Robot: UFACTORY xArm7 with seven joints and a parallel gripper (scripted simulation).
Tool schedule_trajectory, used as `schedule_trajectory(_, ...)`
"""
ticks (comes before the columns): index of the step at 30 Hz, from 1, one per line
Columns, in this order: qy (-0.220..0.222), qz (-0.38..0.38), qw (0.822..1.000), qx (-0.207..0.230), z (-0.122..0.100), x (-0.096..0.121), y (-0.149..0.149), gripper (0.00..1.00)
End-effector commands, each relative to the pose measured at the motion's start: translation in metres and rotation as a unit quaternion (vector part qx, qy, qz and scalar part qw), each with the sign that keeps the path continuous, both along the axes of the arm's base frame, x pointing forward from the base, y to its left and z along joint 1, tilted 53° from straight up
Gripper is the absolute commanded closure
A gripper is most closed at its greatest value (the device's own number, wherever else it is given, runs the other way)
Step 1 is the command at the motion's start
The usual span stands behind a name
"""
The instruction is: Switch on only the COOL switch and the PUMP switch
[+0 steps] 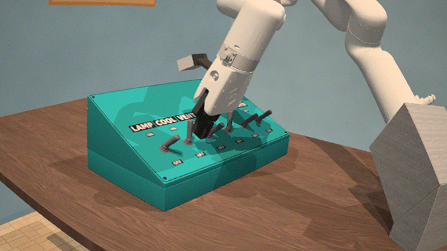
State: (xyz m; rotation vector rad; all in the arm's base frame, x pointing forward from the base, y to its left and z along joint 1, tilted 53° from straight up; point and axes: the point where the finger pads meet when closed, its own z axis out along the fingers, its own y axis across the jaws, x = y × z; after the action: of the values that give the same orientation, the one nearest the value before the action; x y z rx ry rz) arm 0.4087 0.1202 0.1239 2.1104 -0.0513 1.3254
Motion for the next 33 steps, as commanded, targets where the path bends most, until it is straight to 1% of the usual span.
schedule_trajectory(1,-0.001,0.002,1.000,0.001,0.001,0.000,0.002,1.00)
schedule_trajectory(14,-0.001,0.002,1.000,0.001,0.000,0.000,0.002,1.00)
schedule_trajectory(23,-0.001,0.002,1.000,0.001,-0.009,-0.006,-0.002,1.00)
schedule_trajectory(33,-0.001,0.002,1.000,0.001,-0.009,-0.010,0.000,1.00)
